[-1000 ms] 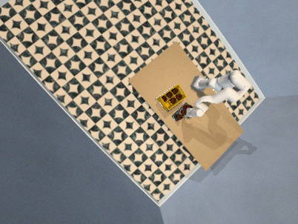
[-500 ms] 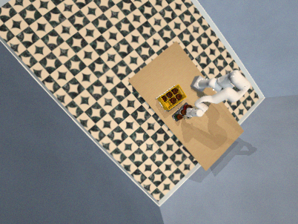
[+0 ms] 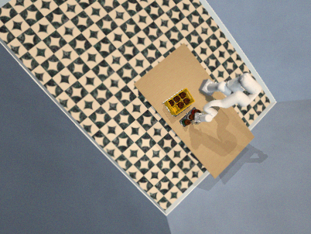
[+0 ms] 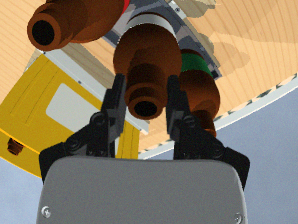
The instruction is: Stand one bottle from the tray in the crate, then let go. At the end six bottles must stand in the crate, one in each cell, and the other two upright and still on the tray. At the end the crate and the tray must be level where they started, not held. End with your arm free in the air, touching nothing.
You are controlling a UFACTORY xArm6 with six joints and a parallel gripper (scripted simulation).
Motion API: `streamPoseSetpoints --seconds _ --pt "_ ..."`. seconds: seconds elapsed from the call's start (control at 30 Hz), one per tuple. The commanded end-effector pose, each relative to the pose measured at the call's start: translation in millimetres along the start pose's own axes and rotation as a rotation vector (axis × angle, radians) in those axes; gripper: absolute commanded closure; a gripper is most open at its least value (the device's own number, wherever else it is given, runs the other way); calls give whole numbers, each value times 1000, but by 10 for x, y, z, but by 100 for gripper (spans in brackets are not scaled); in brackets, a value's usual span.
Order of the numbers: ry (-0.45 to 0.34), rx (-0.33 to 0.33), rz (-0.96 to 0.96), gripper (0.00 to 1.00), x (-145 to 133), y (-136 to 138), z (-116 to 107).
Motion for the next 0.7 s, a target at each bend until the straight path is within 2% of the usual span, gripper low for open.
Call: streamPoseSetpoints --seconds 0.0,0.67 --pt "-3 -4 0 100 -7 12 -39" --pt "-3 -4 0 100 14 9 -235"
Point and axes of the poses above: the point where the finger pads meet when closed, its own z axis out along the fingers, its own y axis across the jaws, x = y × z, the point moved 8 cm from there along -z, back along the fingers, and after that the axes turned 12 degrees about -z, right-handed, at the moved point
